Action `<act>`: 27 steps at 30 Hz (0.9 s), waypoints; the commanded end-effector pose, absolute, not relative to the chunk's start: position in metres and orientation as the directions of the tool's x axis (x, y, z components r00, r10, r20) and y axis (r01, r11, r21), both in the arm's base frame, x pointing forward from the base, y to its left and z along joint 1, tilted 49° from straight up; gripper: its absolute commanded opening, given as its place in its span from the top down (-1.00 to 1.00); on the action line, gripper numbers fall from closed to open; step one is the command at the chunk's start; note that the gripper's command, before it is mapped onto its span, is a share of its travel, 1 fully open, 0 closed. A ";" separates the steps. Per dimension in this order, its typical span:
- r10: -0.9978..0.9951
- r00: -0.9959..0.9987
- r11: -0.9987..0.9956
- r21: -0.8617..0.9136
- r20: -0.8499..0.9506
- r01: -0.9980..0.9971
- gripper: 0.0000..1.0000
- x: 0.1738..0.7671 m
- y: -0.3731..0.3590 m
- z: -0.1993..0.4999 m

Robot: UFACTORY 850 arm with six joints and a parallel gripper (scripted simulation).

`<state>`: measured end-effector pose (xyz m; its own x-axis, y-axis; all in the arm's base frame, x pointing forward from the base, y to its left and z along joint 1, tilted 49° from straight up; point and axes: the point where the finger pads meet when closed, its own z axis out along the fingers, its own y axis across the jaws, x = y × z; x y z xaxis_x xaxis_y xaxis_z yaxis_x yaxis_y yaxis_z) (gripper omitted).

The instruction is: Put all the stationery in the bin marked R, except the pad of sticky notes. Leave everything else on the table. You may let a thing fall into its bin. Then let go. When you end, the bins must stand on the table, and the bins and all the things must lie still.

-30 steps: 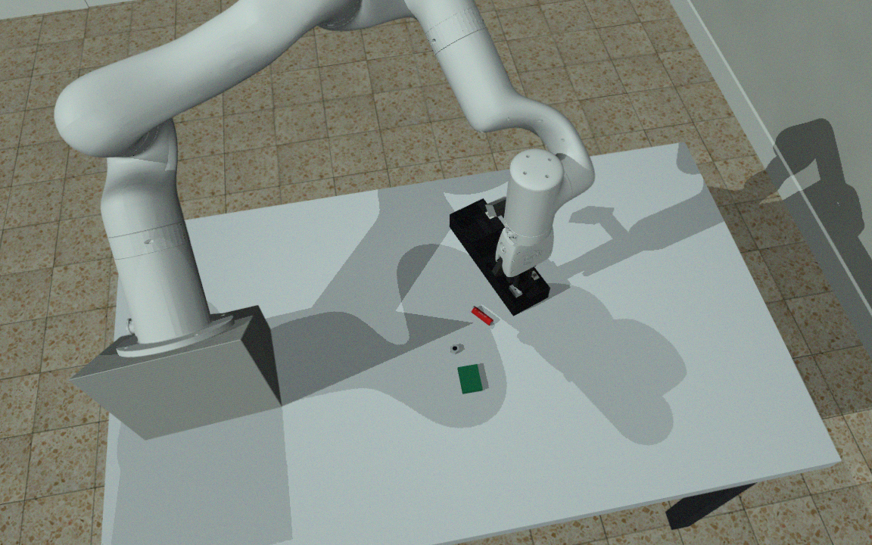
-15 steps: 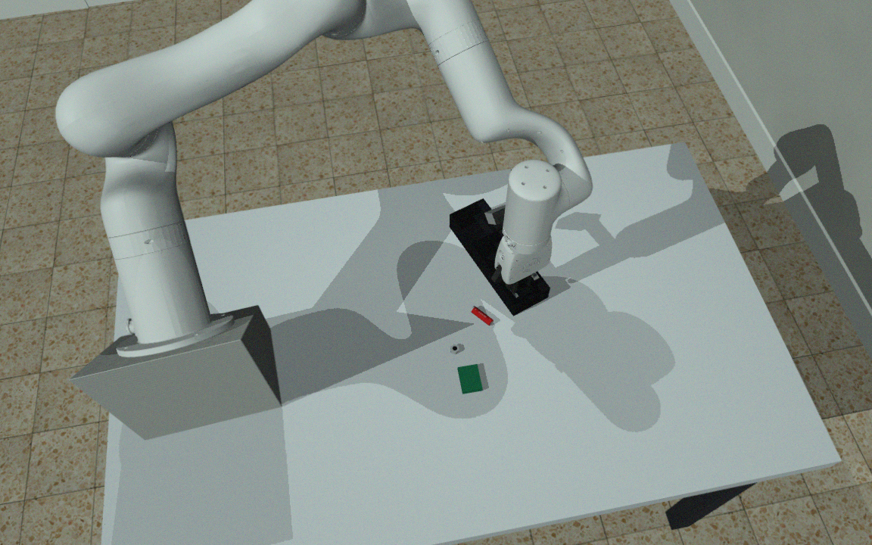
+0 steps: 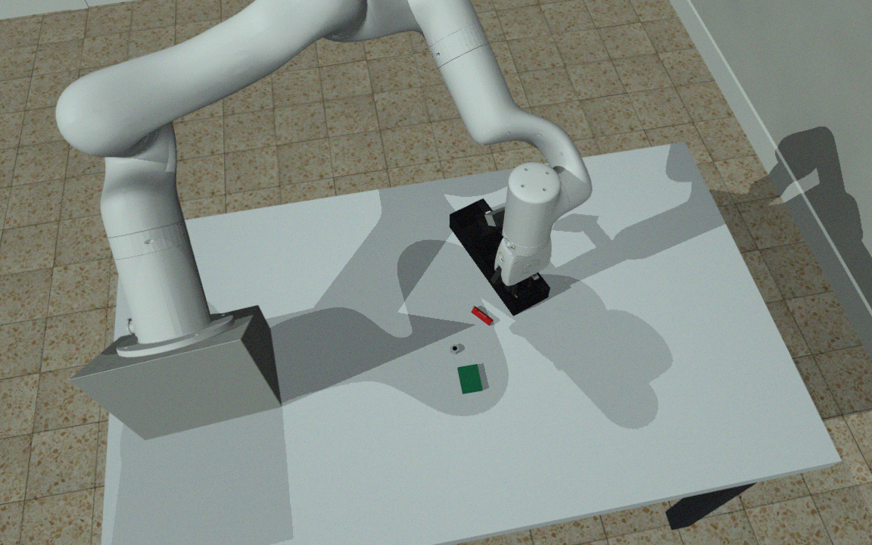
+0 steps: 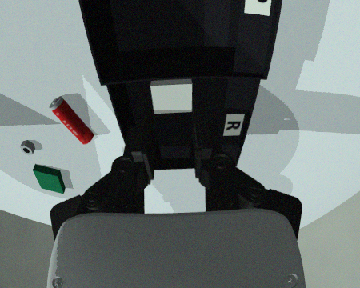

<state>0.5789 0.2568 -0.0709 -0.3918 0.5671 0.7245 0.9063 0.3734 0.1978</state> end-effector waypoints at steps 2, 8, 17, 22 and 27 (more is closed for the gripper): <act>0.567 -0.392 0.372 0.199 0.724 0.906 0.42 0.580 0.256 -0.070; 0.567 -0.392 0.373 0.199 0.724 0.906 0.42 0.580 0.256 -0.070; 0.567 -0.392 0.373 0.199 0.724 0.906 0.42 0.580 0.255 -0.069; 0.567 -0.392 0.373 0.199 0.724 0.906 0.42 0.581 0.252 -0.066; 0.567 -0.392 0.373 0.199 0.724 0.906 0.42 0.582 0.248 -0.062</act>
<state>0.5802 0.2498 -0.0647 -0.3916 0.5671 0.7246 0.9064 0.3735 0.1975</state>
